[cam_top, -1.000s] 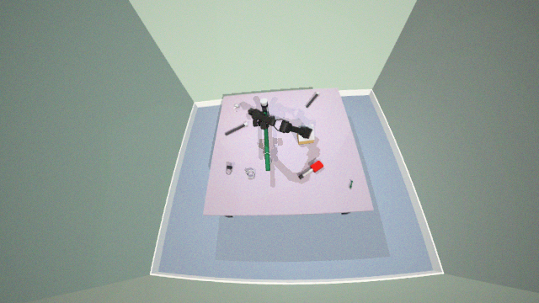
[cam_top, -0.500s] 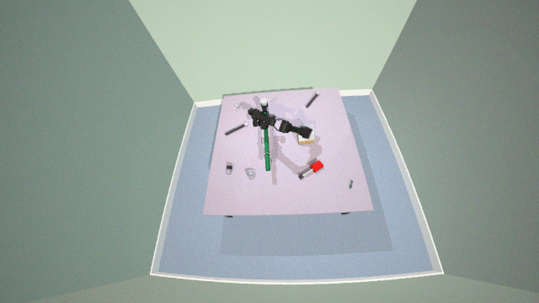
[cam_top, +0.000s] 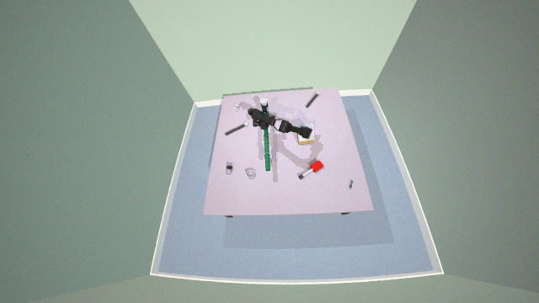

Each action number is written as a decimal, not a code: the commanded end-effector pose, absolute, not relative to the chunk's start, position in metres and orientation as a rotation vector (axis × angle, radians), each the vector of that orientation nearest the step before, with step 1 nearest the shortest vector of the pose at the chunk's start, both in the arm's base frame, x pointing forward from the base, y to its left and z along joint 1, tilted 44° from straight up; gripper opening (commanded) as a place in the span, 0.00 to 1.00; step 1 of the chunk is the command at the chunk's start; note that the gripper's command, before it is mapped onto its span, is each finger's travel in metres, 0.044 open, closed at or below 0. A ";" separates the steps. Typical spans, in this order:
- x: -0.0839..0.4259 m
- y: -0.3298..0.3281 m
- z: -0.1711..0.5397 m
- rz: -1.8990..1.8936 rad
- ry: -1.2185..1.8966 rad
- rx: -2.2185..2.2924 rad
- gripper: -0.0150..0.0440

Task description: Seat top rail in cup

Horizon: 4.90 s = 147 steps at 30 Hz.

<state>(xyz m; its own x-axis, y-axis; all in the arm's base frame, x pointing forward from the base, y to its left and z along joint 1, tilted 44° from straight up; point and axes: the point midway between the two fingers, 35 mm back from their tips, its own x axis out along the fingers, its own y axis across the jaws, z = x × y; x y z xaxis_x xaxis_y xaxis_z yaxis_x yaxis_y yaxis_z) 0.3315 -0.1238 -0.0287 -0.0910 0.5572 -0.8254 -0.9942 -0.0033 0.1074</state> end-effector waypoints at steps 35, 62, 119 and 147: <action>0.334 -0.143 -0.028 1.485 0.846 -0.694 0.25; 0.335 -0.148 -0.026 1.484 0.847 -0.694 0.25; 0.328 -0.156 -0.047 1.494 0.838 -0.683 0.25; 0.328 -0.151 0.008 1.495 0.837 -0.681 1.00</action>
<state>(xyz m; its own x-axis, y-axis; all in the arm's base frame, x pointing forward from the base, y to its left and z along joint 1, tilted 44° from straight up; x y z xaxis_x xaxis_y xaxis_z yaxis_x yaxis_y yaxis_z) 0.3276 -0.1528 -0.0011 -0.0968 0.5656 -0.8190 -0.9940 -0.0121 0.1091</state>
